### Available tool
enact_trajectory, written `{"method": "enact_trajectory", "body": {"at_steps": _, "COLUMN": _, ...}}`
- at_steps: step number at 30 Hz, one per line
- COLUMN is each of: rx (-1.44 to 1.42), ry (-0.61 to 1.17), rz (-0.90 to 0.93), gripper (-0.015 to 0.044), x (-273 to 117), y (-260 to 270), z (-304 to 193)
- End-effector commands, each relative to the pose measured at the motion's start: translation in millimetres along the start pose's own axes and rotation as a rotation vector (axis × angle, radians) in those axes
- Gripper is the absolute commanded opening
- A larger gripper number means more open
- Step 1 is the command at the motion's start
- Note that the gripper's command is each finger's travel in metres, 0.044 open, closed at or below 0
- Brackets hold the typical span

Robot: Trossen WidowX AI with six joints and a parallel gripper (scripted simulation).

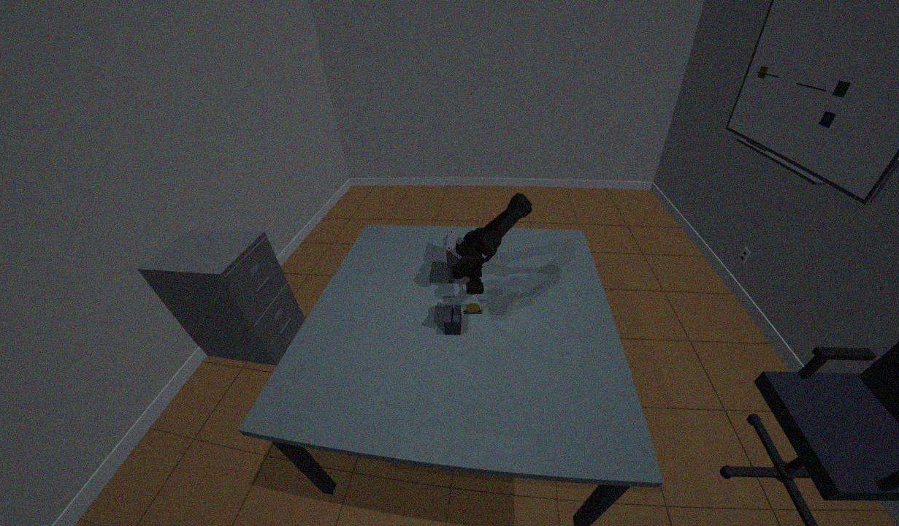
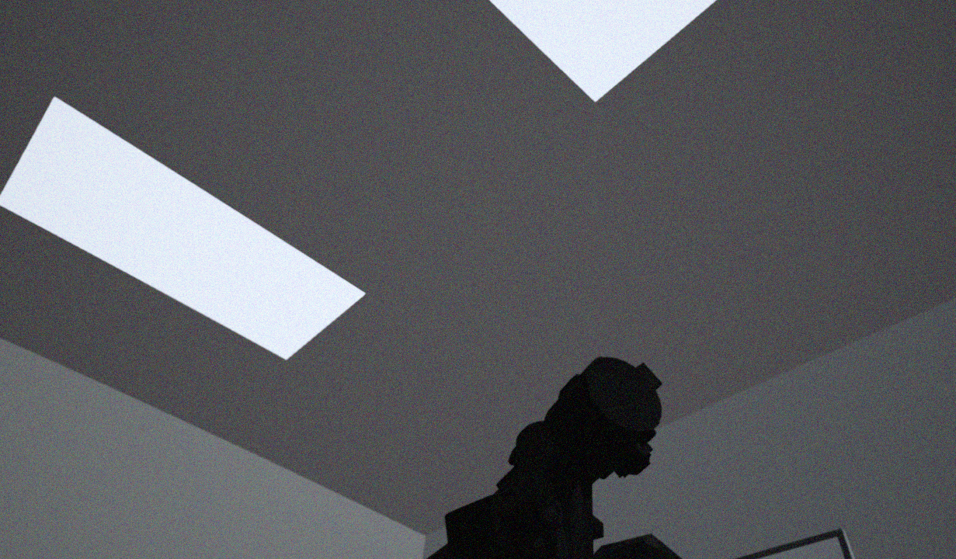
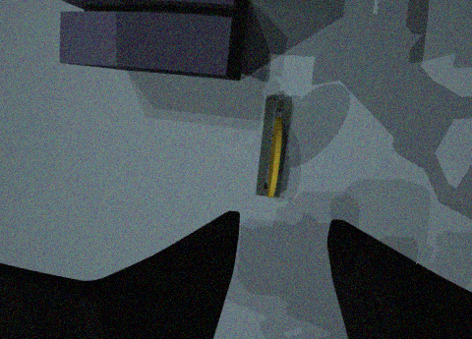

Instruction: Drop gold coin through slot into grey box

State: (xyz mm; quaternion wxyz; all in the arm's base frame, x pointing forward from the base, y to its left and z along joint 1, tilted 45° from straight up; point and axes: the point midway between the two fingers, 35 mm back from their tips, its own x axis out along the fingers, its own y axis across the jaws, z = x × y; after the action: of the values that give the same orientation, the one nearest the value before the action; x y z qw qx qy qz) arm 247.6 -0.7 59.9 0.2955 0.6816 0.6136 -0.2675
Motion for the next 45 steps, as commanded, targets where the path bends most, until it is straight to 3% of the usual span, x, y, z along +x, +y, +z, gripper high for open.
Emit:
{"method": "enact_trajectory", "body": {"at_steps": 1, "rx": 0.041, "ry": 0.024, "rz": 0.008, "gripper": 0.0161, "x": 0.2, "y": -1.4, "z": 1.8}}
{"method": "enact_trajectory", "body": {"at_steps": 14, "rx": 0.041, "ry": 0.026, "rz": 0.008, "gripper": 0.0161, "x": 49.2, "y": -0.1, "z": 2.4}}
{"method": "enact_trajectory", "body": {"at_steps": 45, "rx": 0.041, "ry": 0.025, "rz": 0.008, "gripper": 0.0161, "x": 94.8, "y": 1.6, "z": 1.9}}
